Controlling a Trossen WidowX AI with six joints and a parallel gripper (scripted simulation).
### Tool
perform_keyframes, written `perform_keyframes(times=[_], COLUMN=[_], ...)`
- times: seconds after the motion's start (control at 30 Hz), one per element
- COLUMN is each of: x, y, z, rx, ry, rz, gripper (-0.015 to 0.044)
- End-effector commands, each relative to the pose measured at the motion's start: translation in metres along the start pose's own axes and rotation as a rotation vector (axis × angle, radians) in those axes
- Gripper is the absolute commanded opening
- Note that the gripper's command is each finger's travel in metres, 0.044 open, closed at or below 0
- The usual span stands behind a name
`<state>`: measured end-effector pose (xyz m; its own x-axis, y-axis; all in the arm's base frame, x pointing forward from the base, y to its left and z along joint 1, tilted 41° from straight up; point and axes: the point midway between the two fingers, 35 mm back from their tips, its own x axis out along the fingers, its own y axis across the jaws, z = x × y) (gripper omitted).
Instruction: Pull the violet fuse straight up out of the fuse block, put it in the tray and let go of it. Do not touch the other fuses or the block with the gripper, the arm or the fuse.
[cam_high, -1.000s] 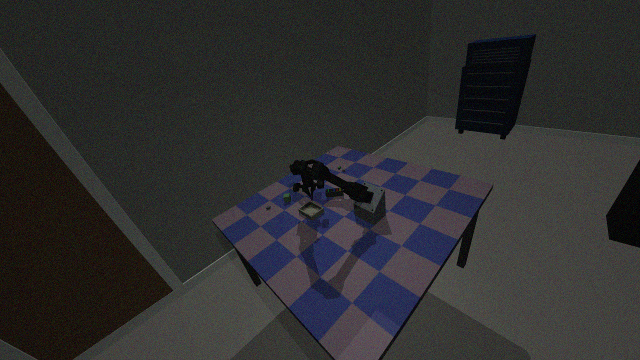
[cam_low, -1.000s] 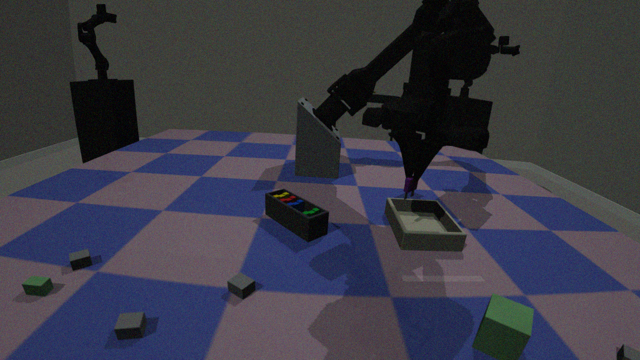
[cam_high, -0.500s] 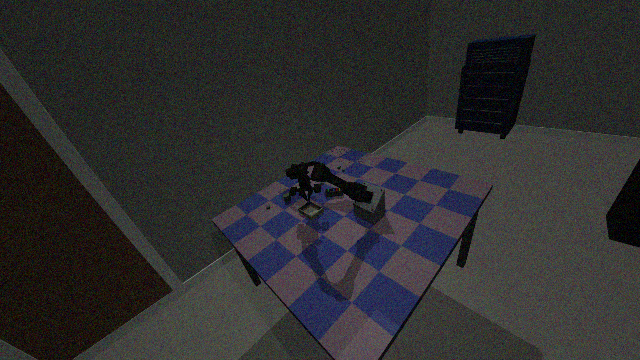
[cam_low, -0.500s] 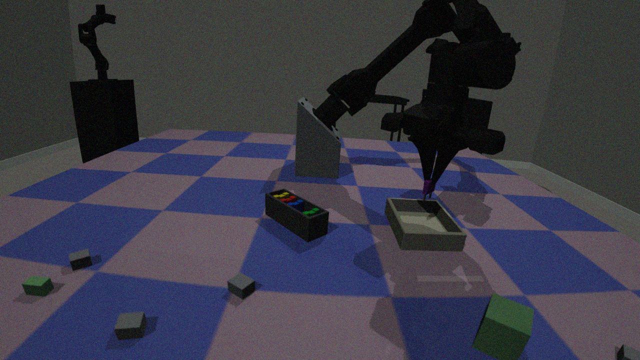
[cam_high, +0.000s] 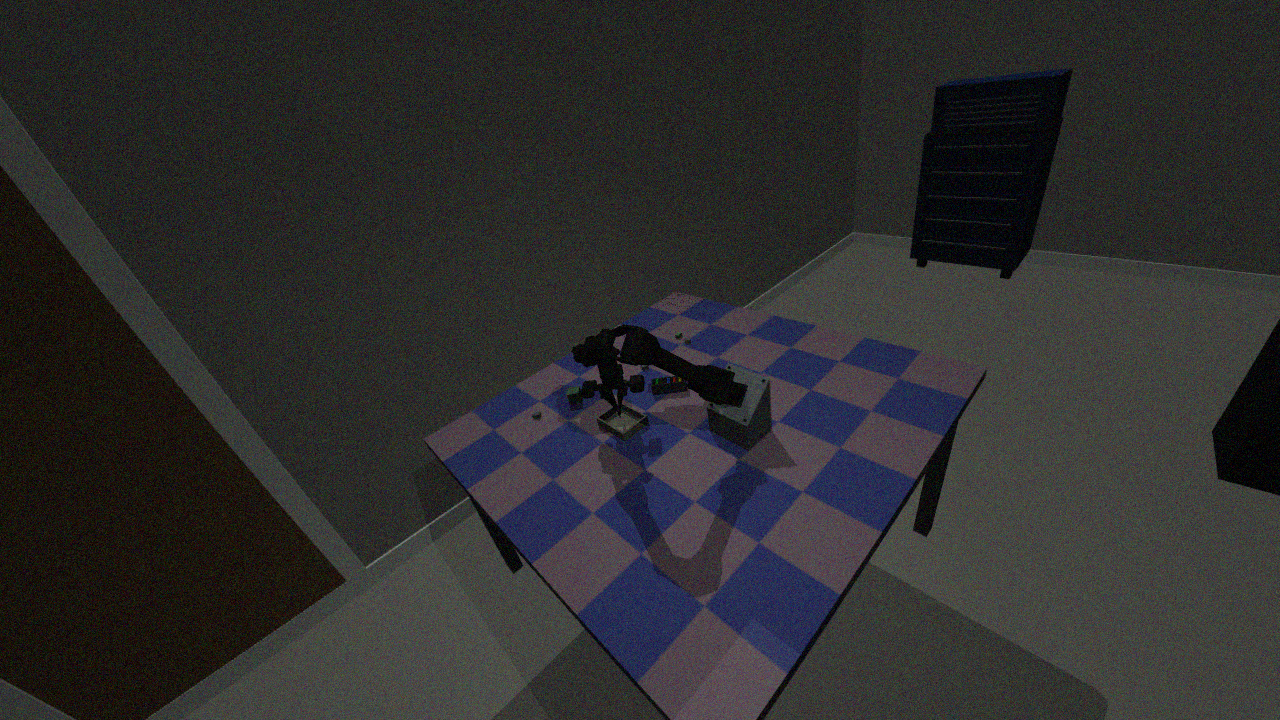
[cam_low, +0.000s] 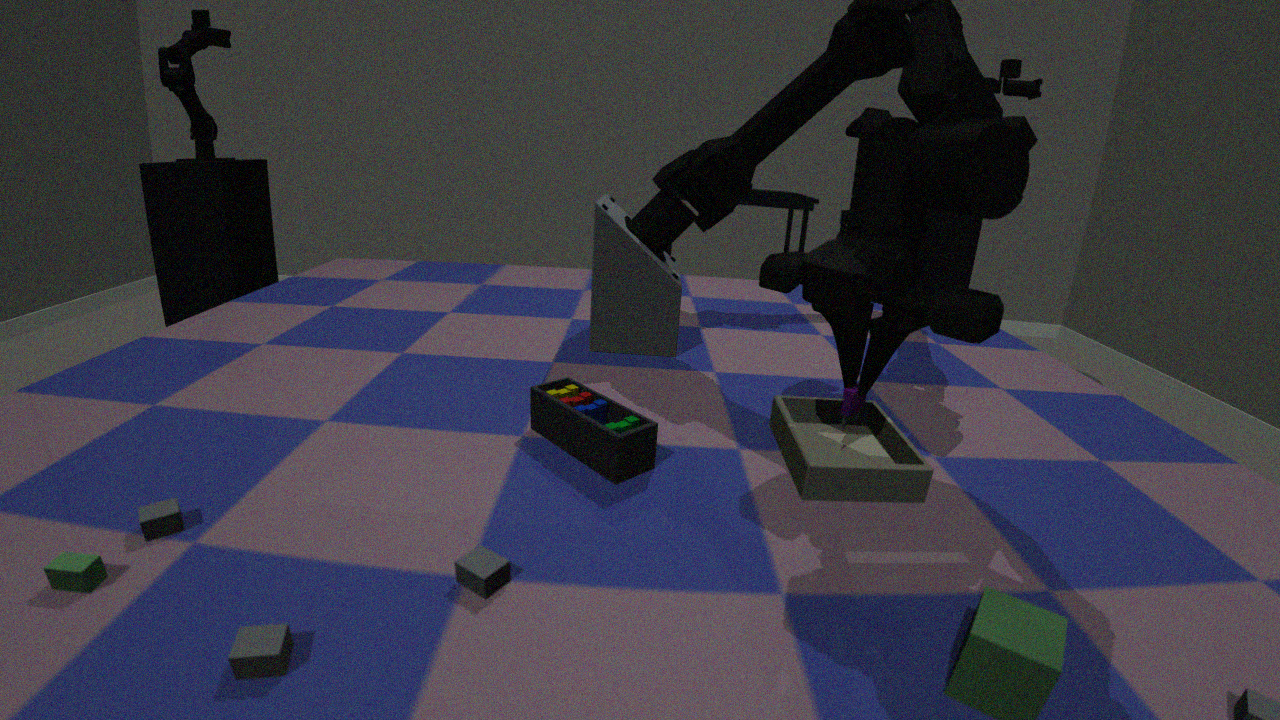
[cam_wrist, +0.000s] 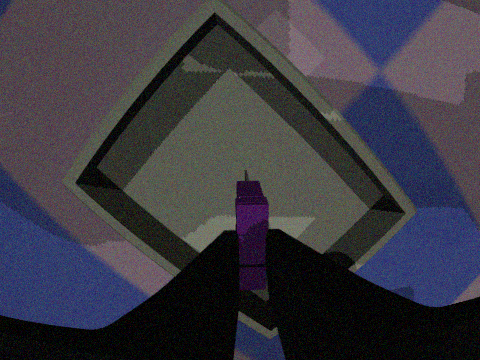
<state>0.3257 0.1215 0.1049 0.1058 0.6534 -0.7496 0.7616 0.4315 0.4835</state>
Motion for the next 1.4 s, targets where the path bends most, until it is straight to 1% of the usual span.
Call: perform_keyframes(times=[0.0,0.1,0.5,0.53,0.63,0.67,1.37], x=[0.007,0.009,0.006,0.003,-0.028,-0.030,-0.029], y=[-0.001,-0.001,0.000,0.000,-0.001,-0.001,-0.002], z=[0.000,0.000,0.000,0.000,0.000,0.000,0.001], rx=[0.006,0.006,0.000,0.001,0.006,0.006,0.011], ry=[-0.002,-0.002,0.001,0.001,-0.003,-0.003,-0.005], rz=[-0.003,-0.002,-0.001,-0.001,-0.004,-0.004,-0.006], gripper=[0.0000,0.0000,0.0315,0.0330,0.0330,0.0330,0.0330])
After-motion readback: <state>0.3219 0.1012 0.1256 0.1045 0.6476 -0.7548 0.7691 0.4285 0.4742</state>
